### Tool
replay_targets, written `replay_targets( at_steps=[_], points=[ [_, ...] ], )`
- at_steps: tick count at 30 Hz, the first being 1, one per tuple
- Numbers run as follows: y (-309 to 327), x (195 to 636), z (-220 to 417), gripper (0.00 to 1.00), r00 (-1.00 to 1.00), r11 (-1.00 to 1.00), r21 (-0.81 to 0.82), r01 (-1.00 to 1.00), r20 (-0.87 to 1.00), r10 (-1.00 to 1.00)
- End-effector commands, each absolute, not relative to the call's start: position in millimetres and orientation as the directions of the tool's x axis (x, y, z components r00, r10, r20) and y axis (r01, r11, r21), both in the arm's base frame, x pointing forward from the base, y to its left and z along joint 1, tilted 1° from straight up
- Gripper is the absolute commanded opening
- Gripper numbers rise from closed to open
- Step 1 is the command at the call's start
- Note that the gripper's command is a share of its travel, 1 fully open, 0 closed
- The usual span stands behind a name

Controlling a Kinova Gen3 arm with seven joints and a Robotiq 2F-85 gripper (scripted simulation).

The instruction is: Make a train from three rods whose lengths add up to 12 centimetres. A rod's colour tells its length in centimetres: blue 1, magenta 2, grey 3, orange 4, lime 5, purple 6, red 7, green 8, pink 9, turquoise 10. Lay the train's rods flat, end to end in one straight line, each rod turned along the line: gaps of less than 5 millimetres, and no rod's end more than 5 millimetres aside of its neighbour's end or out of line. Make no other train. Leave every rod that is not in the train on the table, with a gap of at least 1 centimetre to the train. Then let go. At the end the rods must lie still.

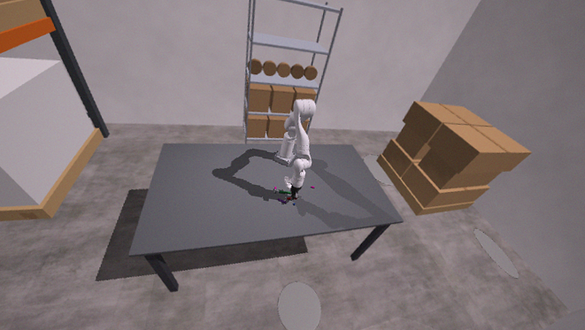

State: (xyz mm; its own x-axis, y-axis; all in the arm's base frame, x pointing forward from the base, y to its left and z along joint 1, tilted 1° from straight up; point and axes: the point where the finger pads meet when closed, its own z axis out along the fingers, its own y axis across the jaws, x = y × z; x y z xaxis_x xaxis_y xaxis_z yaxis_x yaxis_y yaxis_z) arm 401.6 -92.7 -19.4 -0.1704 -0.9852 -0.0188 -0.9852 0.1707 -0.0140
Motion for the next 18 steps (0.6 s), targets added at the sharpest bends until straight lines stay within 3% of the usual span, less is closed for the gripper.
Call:
replay_targets(
  at_steps=[1, 18],
  points=[
    [-93, 401, -10, 0.05, -0.169, 0.169, -0.012, -0.985, -0.017, -0.985],
    [-94, 401, 73, 0.05, -0.169, 0.170, -0.015, -0.985, -0.019, -0.985]
  ],
)
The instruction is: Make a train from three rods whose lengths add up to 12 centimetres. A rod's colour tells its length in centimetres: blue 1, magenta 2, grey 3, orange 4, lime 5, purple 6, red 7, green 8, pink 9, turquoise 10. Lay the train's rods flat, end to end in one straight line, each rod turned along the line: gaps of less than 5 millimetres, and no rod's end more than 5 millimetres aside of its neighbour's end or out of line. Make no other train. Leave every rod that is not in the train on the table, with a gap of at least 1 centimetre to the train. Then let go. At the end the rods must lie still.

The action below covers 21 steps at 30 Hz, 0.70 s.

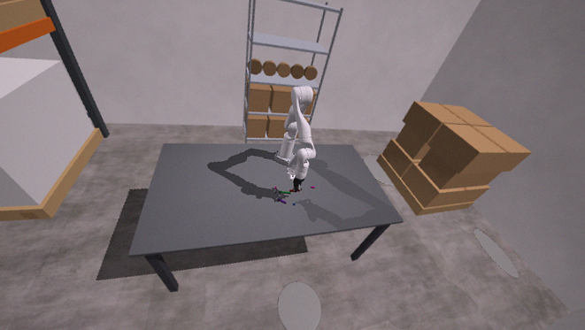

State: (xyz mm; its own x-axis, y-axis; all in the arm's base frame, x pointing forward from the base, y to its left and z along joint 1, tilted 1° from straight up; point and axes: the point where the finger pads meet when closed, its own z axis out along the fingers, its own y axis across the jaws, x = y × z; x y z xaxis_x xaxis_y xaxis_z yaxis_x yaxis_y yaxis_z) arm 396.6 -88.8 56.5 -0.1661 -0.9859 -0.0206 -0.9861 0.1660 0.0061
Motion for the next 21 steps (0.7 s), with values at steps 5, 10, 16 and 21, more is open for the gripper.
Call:
replay_targets(
  at_steps=[5, 10, 16, 21],
  points=[
    [-94.1, 403.5, 78.5, 0.05, -0.169, 0.169, -0.025, -0.985, -0.021, -0.985],
    [-94.0, 402.9, 79.3, 0.05, -0.169, 0.169, -0.024, -0.985, -0.021, -0.985],
    [-94.0, 402.9, 79.3, 0.05, -0.168, 0.169, -0.024, -0.985, -0.021, -0.985],
    [-94.4, 402.8, 79.3, 0.05, -0.164, 0.164, -0.024, -0.986, -0.021, -0.986]
  ],
)
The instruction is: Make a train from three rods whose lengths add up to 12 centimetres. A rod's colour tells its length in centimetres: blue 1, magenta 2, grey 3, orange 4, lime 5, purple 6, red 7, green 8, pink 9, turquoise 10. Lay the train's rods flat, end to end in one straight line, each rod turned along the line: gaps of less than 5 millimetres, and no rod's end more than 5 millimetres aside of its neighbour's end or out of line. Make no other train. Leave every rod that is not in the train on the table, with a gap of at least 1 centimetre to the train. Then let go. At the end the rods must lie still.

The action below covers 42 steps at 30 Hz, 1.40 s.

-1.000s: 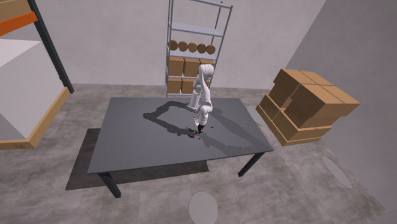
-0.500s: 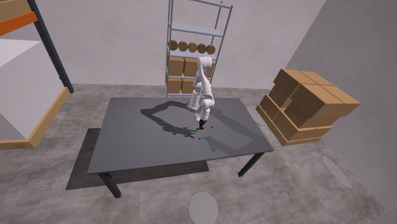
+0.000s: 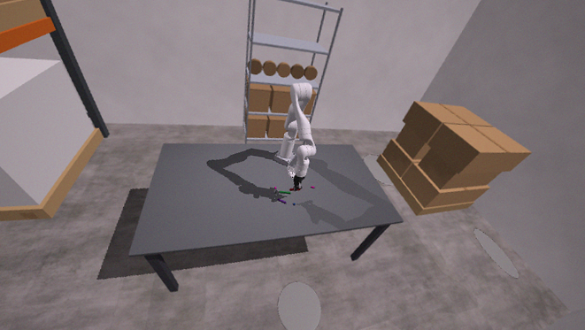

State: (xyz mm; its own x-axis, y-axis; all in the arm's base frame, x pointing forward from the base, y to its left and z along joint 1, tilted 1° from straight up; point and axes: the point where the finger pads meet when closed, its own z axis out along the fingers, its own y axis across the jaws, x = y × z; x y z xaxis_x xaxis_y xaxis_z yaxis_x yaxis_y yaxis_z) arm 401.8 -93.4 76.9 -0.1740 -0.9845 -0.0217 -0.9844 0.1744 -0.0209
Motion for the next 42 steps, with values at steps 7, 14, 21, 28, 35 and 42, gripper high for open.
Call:
replay_targets(
  at_steps=[7, 14, 21, 28, 35, 42],
  points=[
    [-99, 402, 79, 0.05, -0.112, 0.113, -0.023, -0.993, -0.020, -0.993],
    [-111, 398, 78, 0.05, 0.018, -0.018, -0.021, -1.000, -0.018, -1.000],
    [-124, 394, 77, 0.05, 0.157, -0.156, -0.020, -0.988, -0.016, -0.988],
    [-147, 386, 75, 0.05, 0.383, -0.382, -0.020, -0.924, -0.014, -0.924],
    [-163, 380, 75, 0.05, 0.541, -0.541, -0.022, -0.841, -0.011, -0.841],
    [-187, 371, 75, 0.05, 0.714, -0.714, -0.026, -0.700, -0.002, -0.700]
  ],
)
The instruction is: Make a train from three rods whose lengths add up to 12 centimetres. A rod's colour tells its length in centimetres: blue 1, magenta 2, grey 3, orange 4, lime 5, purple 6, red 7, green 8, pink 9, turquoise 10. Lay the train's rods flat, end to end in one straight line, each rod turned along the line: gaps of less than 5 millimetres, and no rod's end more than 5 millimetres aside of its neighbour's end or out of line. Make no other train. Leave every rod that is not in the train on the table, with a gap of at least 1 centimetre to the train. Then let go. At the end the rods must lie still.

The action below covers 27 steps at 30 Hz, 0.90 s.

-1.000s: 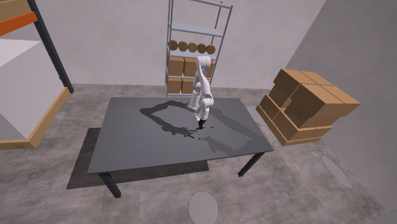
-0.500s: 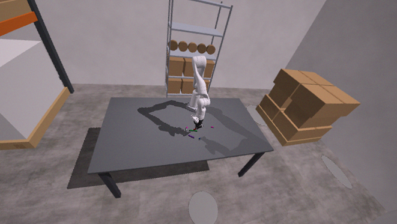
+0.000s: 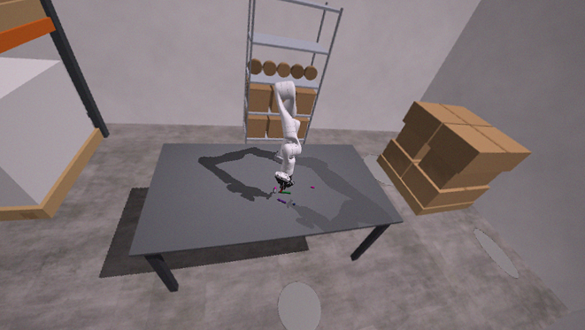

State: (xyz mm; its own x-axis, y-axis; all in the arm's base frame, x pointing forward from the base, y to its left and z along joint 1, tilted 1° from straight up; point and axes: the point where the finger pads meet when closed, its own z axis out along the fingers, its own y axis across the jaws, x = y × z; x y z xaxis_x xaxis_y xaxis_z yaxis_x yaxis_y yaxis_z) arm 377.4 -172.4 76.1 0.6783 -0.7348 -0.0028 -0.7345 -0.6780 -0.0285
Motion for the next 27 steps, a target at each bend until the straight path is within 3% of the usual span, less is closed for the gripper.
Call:
replay_targets(
  at_steps=[1, 15, 27],
  points=[
    [-190, 370, 75, 0.05, 0.734, -0.733, -0.026, -0.679, 0.000, -0.680],
    [-210, 363, 76, 0.05, 0.870, -0.870, -0.026, -0.492, 0.014, -0.492],
    [-214, 361, 77, 0.05, 0.887, -0.887, -0.026, -0.462, 0.017, -0.462]
  ],
)
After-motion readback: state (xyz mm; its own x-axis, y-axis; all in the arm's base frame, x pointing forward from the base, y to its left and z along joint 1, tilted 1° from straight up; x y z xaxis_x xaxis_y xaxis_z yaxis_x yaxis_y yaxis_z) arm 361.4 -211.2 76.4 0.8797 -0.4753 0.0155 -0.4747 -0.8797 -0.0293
